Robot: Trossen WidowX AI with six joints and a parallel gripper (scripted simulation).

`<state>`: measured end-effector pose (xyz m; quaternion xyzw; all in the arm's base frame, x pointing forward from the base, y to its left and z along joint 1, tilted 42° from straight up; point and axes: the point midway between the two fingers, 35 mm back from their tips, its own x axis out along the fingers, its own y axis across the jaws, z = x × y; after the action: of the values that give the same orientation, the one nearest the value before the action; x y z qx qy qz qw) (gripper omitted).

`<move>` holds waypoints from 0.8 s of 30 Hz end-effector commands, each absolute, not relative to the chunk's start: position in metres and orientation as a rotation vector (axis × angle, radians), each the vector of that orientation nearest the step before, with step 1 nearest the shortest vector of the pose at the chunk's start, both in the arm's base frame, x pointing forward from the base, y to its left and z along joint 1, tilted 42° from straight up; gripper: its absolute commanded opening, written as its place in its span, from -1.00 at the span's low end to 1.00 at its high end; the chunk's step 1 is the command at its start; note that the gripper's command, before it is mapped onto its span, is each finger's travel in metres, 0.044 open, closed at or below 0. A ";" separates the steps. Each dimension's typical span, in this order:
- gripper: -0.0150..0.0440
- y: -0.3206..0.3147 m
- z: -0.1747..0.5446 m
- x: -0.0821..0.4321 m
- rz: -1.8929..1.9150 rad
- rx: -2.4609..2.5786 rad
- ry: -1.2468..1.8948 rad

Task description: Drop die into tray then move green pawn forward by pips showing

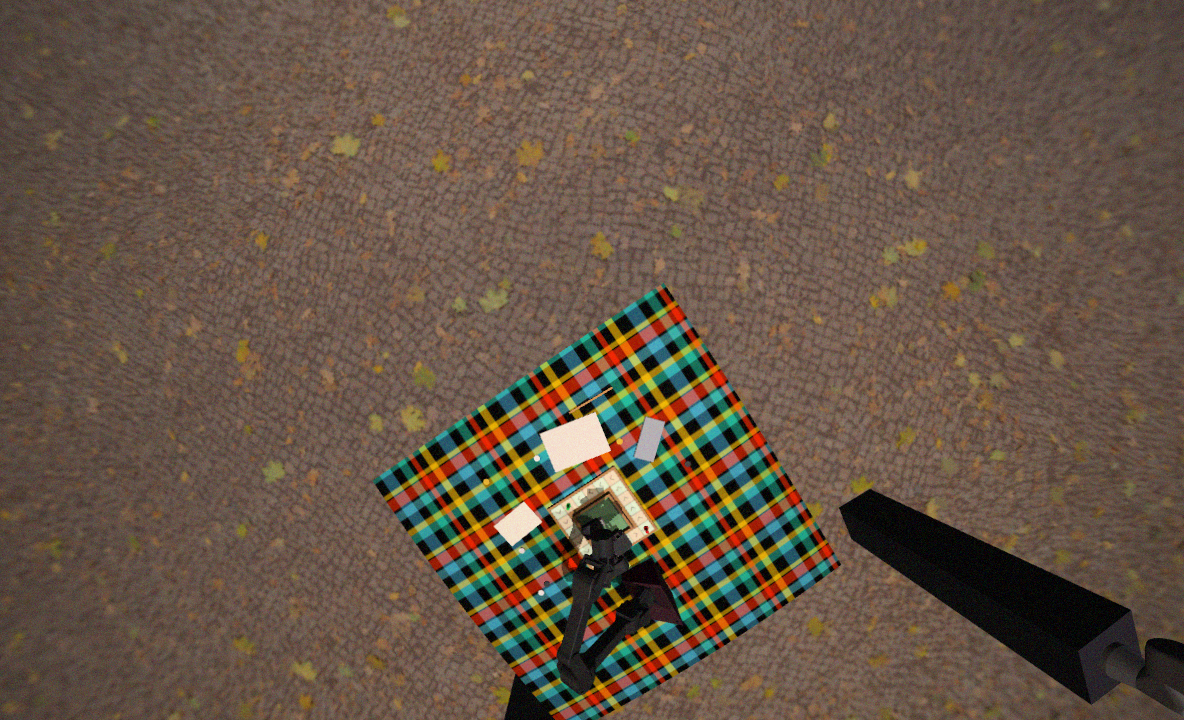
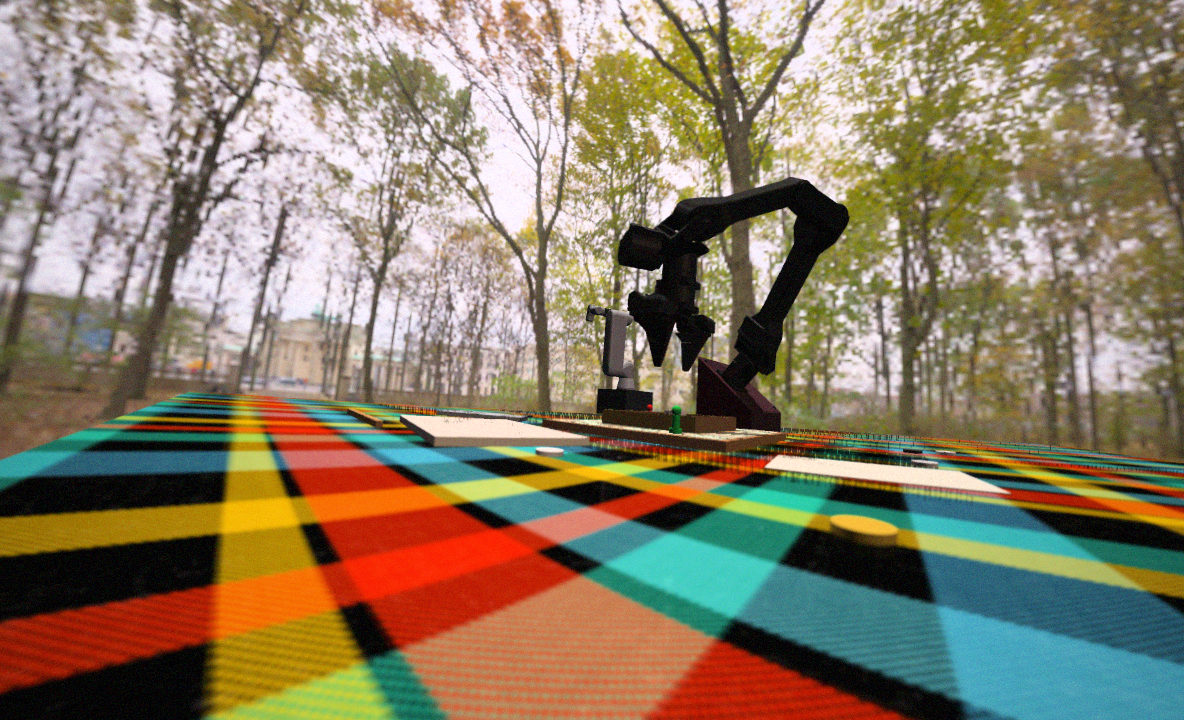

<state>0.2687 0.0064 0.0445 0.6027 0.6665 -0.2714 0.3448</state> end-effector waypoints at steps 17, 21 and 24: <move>0.19 0.092 0.081 0.377 0.455 0.700 1.561; 0.19 0.092 0.081 0.377 0.455 0.700 1.561; 0.19 0.093 0.082 0.375 0.455 0.700 1.561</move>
<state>0.3732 0.0917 0.0815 0.3119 0.6861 0.1890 0.6295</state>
